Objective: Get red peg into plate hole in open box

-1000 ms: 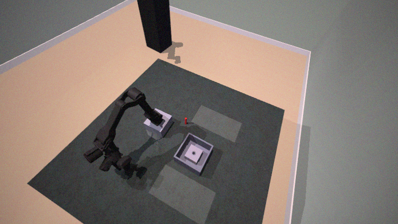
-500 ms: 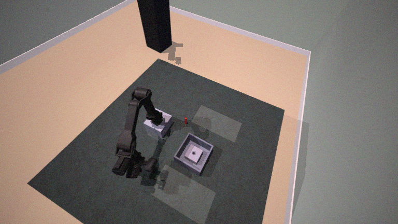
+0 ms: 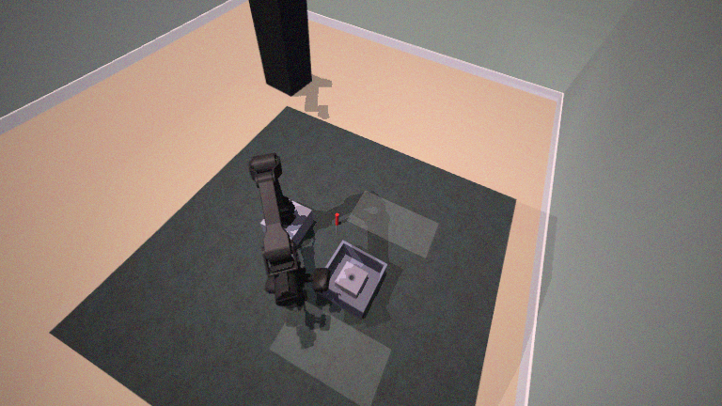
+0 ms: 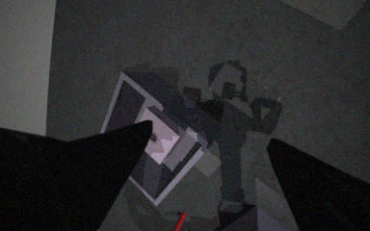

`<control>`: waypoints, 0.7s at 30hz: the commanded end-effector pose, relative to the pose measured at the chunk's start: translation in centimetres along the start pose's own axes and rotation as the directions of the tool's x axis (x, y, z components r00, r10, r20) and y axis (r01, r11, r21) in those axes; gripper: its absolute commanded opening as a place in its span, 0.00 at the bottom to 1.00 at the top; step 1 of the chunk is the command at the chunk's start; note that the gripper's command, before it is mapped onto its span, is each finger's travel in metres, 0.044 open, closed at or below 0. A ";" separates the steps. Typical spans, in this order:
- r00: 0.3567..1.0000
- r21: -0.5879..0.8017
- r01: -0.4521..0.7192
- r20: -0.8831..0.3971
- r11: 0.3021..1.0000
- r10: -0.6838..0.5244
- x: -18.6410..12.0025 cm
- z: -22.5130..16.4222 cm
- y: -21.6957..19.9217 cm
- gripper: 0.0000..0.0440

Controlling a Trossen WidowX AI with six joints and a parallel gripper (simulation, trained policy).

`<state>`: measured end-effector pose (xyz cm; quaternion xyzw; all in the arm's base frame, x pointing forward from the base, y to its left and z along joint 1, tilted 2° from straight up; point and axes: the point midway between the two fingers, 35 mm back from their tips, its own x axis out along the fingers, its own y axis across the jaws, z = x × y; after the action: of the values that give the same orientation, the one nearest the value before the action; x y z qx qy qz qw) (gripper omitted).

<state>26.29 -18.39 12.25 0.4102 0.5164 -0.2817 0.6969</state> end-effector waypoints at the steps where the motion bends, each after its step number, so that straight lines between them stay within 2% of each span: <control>1: 0.999 -0.048 0.037 -0.038 0.998 -0.038 -0.1 -2.5 2.8 1.00; 11: 0.982 -0.142 0.124 -0.125 0.982 -0.142 -0.4 -9.4 7.2 1.00; 21: 0.944 -0.210 0.240 -0.178 0.948 -0.278 -1.0 -16.6 8.6 1.00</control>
<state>26.04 -1.82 13.44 0.3163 0.6437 -0.2693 0.6427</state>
